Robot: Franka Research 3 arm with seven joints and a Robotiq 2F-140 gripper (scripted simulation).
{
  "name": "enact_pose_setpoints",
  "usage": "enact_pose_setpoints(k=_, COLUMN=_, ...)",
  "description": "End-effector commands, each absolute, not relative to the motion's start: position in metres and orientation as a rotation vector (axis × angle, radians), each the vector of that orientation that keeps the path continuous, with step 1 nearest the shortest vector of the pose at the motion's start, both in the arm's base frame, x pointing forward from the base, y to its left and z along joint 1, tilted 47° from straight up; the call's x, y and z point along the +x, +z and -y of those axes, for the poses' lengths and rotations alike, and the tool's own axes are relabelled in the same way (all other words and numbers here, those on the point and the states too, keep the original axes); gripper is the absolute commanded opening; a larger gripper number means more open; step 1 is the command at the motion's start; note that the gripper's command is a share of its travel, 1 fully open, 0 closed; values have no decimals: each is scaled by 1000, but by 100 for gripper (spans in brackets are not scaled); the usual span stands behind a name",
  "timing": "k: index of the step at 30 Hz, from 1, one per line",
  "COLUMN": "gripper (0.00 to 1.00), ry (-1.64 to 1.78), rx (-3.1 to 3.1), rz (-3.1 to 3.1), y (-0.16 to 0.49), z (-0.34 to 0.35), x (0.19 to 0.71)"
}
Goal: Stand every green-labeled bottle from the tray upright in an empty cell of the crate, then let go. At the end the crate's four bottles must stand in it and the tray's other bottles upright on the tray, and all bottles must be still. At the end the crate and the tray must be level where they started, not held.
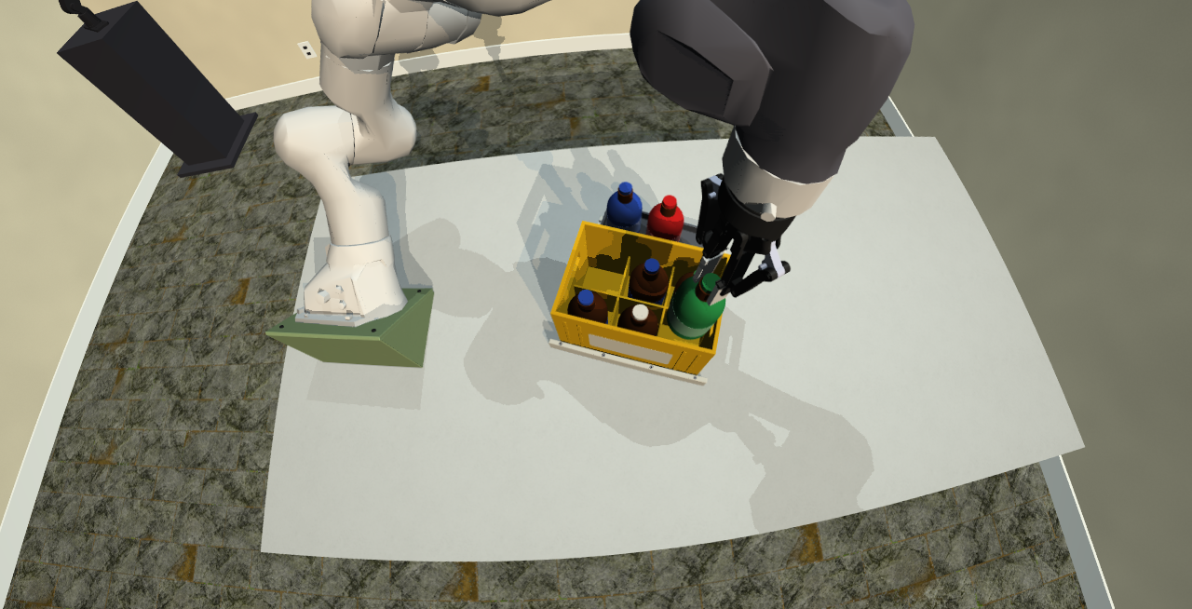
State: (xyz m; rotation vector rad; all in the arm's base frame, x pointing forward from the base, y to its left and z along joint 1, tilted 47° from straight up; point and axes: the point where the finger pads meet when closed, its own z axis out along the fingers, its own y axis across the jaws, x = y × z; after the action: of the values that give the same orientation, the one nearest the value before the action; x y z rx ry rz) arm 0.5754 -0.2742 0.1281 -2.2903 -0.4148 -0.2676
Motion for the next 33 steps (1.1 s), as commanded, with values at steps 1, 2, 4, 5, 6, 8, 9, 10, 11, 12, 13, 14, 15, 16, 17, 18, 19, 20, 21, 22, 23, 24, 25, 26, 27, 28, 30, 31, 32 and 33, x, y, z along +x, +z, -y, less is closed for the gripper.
enact_pose_setpoints(k=1, gripper=0, ry=-287, rx=-2309, rz=419, y=131, z=281, x=578)
enact_pose_setpoints(k=2, gripper=0, ry=-287, rx=-2309, rz=419, y=130, z=280, x=578)
enact_pose_setpoints(k=4, gripper=0, ry=-287, rx=-2309, rz=419, y=128, z=278, x=578)
enact_pose_setpoints(k=5, gripper=0, ry=-287, rx=-2309, rz=419, y=128, z=277, x=578)
enact_pose_setpoints(k=6, gripper=0, ry=-287, rx=-2309, rz=419, y=127, z=276, x=578)
enact_pose_setpoints(k=8, gripper=0, ry=-287, rx=-2309, rz=419, y=125, z=275, x=578)
enact_pose_setpoints(k=9, gripper=0, ry=-287, rx=-2309, rz=419, y=124, z=274, x=578)
enact_pose_setpoints(k=10, gripper=0, ry=-287, rx=-2309, rz=419, y=123, z=273, x=578)
enact_pose_setpoints(k=11, gripper=0, ry=-287, rx=-2309, rz=419, y=122, z=272, x=578)
enact_pose_setpoints(k=12, gripper=0, ry=-287, rx=-2309, rz=419, y=122, z=271, x=578)
enact_pose_setpoints(k=13, gripper=0, ry=-287, rx=-2309, rz=419, y=121, z=270, x=578)
enact_pose_setpoints(k=14, gripper=0, ry=-287, rx=-2309, rz=419, y=120, z=270, x=578)
enact_pose_setpoints(k=15, gripper=0, ry=-287, rx=-2309, rz=419, y=119, z=269, x=578)
enact_pose_setpoints(k=16, gripper=0, ry=-287, rx=-2309, rz=419, y=119, z=269, x=578)
enact_pose_setpoints(k=17, gripper=0, ry=-287, rx=-2309, rz=419, y=119, z=269, x=578)
enact_pose_setpoints(k=18, gripper=0, ry=-287, rx=-2309, rz=419, y=118, z=268, x=578)
enact_pose_setpoints(k=19, gripper=0, ry=-287, rx=-2309, rz=419, y=118, z=267, x=578)
enact_pose_setpoints(k=20, gripper=0, ry=-287, rx=-2309, rz=419, y=117, z=267, x=578)
enact_pose_setpoints(k=21, gripper=0, ry=-287, rx=-2309, rz=419, y=117, z=266, x=578)
enact_pose_setpoints(k=22, gripper=0, ry=-287, rx=-2309, rz=419, y=116, z=266, x=578)
enact_pose_setpoints(k=23, gripper=0, ry=-287, rx=-2309, rz=419, y=116, z=265, x=578)
enact_pose_setpoints(k=24, gripper=0, ry=-287, rx=-2309, rz=419, y=115, z=265, x=578)
enact_pose_setpoints(k=25, gripper=0, ry=-287, rx=-2309, rz=419, y=115, z=264, x=578)
enact_pose_setpoints(k=26, gripper=0, ry=-287, rx=-2309, rz=419, y=114, z=264, x=578)
enact_pose_setpoints(k=27, gripper=0, ry=-287, rx=-2309, rz=419, y=114, z=264, x=578)
enact_pose_setpoints(k=28, gripper=0, ry=-287, rx=-2309, rz=419, y=114, z=264, x=578)
enact_pose_setpoints(k=30, gripper=0, ry=-287, rx=-2309, rz=419, y=113, z=263, x=578)
enact_pose_setpoints(k=31, gripper=0, ry=-287, rx=-2309, rz=419, y=113, z=263, x=578)
enact_pose_setpoints(k=32, gripper=0, ry=-287, rx=-2309, rz=419, y=113, z=263, x=578)
enact_pose_setpoints(k=33, gripper=0, ry=-287, rx=-2309, rz=419, y=113, z=263, x=578)
